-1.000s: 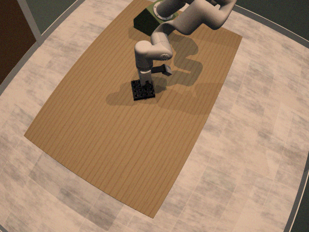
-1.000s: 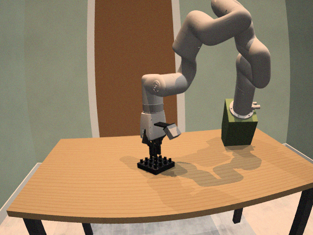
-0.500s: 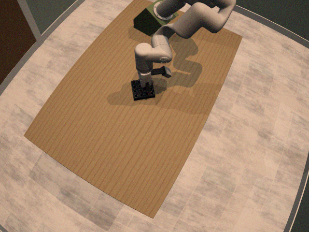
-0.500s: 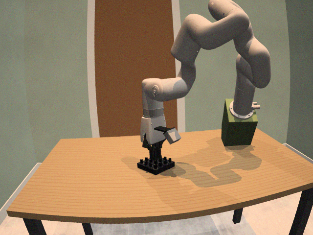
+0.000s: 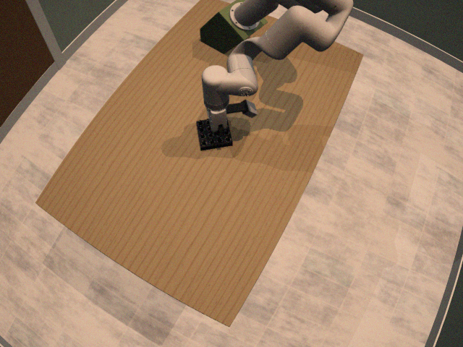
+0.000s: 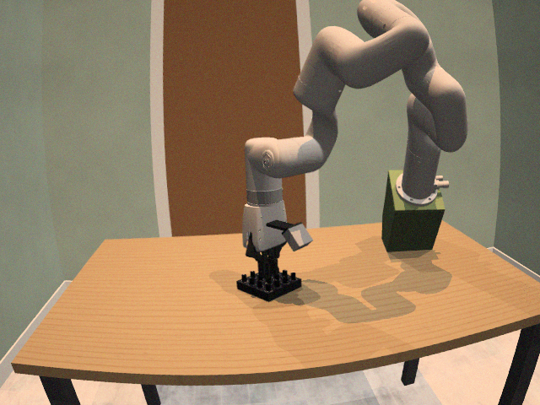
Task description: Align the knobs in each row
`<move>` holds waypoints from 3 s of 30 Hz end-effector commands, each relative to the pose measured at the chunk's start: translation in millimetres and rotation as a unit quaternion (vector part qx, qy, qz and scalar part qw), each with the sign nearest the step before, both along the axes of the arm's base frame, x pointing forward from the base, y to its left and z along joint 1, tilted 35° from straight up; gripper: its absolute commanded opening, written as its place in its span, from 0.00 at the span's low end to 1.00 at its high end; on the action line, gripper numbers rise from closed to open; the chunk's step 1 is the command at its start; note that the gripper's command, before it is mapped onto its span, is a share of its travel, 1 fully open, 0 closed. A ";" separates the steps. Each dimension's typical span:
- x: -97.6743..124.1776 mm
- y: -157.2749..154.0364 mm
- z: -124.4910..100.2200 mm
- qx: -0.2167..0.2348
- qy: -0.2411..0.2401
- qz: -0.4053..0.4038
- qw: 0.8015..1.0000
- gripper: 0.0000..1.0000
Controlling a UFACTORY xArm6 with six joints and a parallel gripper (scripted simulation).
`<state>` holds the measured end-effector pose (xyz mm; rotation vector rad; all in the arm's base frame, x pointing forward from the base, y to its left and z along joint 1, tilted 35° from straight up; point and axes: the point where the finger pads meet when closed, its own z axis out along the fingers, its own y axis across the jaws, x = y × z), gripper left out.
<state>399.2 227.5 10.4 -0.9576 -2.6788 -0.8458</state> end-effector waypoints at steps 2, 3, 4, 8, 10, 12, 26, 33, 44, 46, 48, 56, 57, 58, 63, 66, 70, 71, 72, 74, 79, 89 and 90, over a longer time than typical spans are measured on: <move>1.1 0.0 0.7 0.000 -0.001 -0.001 1.000 0.19; 1.1 0.0 0.7 0.000 -0.001 -0.001 1.000 0.19; 1.1 0.0 0.7 0.000 -0.001 -0.001 1.000 0.19; 1.1 0.0 0.7 0.000 -0.001 -0.001 1.000 0.19; 1.1 0.0 0.7 0.000 -0.001 -0.001 1.000 0.19; 1.1 0.0 0.7 0.000 -0.001 -0.001 1.000 0.19; 1.1 0.0 0.7 0.000 -0.001 -0.001 1.000 0.19; 1.1 0.0 0.7 0.000 -0.001 -0.001 1.000 0.19; 1.2 1.5 -1.5 0.000 -0.001 -0.001 1.000 0.19; 1.2 1.5 -1.5 0.000 -0.001 -0.001 1.000 0.19; 1.2 2.2 -2.6 0.000 -0.001 -0.001 1.000 0.19; 1.3 5.4 -7.2 0.000 -0.001 -0.001 1.000 0.19; 1.3 5.7 -7.6 0.000 -0.001 -0.001 1.000 0.19; 1.4 6.0 -8.0 0.000 -0.001 -0.001 1.000 0.19; 1.4 6.6 -8.8 0.000 -0.001 -0.001 1.000 0.19; 1.4 6.7 -9.1 0.000 -0.001 -0.001 1.000 0.19; 1.4 6.8 -9.2 0.000 -0.001 -0.001 1.000 0.19; 1.4 6.8 -9.2 0.000 -0.001 -0.001 1.000 0.19; 1.4 6.8 -9.2 0.000 -0.001 -0.001 1.000 0.19; 1.4 6.8 -9.2 0.000 -0.001 -0.001 1.000 0.19; 1.4 6.8 -9.2 0.000 -0.001 -0.001 1.000 0.19; 1.4 6.8 -9.2 0.000 -0.001 -0.001 1.000 0.19; 1.4 6.8 -9.2 0.000 -0.001 -0.001 1.000 0.19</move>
